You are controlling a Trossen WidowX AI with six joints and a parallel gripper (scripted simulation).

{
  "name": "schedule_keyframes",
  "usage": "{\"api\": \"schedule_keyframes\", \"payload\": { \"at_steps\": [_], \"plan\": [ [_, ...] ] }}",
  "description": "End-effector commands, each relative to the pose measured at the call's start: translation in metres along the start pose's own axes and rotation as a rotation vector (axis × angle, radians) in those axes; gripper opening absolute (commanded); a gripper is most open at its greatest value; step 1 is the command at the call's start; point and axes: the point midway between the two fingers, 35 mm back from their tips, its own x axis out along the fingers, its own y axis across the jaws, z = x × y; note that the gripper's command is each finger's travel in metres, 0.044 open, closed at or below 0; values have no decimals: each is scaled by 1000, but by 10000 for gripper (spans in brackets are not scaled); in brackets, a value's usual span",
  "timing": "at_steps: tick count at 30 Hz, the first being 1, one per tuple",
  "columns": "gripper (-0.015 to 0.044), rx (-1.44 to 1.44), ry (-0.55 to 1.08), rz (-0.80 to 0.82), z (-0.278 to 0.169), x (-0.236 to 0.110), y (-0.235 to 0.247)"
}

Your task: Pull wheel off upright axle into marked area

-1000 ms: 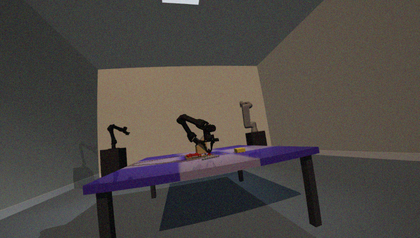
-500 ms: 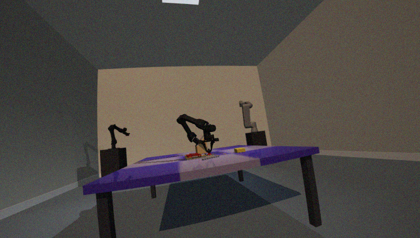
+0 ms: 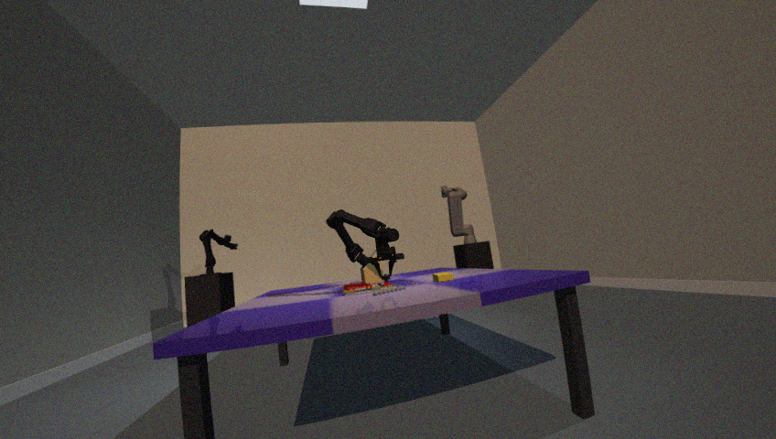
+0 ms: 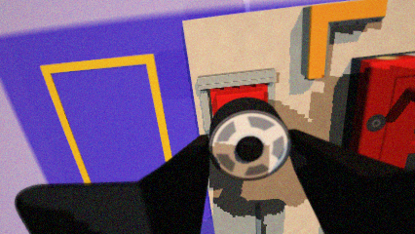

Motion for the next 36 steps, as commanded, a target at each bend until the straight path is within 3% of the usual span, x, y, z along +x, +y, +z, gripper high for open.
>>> {"api": "schedule_keyframes", "payload": {
  "at_steps": [1,36],
  "plan": [
    [0,1,-7,1,0,-5,1],
    [0,-1,-11,0,0,-16,1]
  ]
}}
